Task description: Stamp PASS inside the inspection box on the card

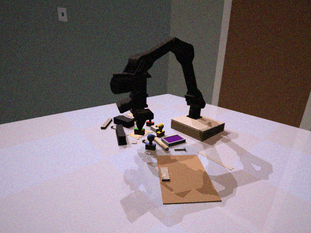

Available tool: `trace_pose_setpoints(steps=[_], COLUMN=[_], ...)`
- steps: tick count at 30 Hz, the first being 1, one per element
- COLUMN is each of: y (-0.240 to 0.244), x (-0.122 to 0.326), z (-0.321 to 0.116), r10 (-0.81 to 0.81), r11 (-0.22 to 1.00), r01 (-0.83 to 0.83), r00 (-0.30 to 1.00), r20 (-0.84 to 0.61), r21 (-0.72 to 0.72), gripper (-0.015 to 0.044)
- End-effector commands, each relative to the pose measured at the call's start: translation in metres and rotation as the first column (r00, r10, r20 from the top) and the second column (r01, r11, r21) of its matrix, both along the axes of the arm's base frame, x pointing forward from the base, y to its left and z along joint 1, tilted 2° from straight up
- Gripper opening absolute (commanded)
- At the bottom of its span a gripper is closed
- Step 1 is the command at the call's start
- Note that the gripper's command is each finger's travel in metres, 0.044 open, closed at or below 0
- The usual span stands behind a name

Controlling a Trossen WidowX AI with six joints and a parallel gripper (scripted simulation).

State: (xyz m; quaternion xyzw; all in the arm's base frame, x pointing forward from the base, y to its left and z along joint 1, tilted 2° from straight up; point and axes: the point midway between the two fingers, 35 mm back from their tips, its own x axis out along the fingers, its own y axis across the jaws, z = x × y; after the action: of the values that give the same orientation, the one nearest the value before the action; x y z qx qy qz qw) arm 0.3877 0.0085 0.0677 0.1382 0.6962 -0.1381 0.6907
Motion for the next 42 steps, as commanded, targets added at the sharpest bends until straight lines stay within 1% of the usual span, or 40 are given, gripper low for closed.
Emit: trace_pose_setpoints(steps=[1,12,27,42], y=[-0.001,0.003,0.034,0.053], x=[0.0,-0.005,-0.063,-0.127], z=[0.003,0.008,0.016,0.012], r10=[0.001,0.001,0.001,0.001], r11=[1.0,1.0,1.0,1.0], r01=[-0.001,-0.001,-0.001,-0.001], r00=[1.0,1.0,1.0,1.0], r20=[0.003,0.002,-0.003,-0.008], r21=[-0.003,-0.003,0.0,0.002], gripper=[0.0,0.0,0.0,0.0])
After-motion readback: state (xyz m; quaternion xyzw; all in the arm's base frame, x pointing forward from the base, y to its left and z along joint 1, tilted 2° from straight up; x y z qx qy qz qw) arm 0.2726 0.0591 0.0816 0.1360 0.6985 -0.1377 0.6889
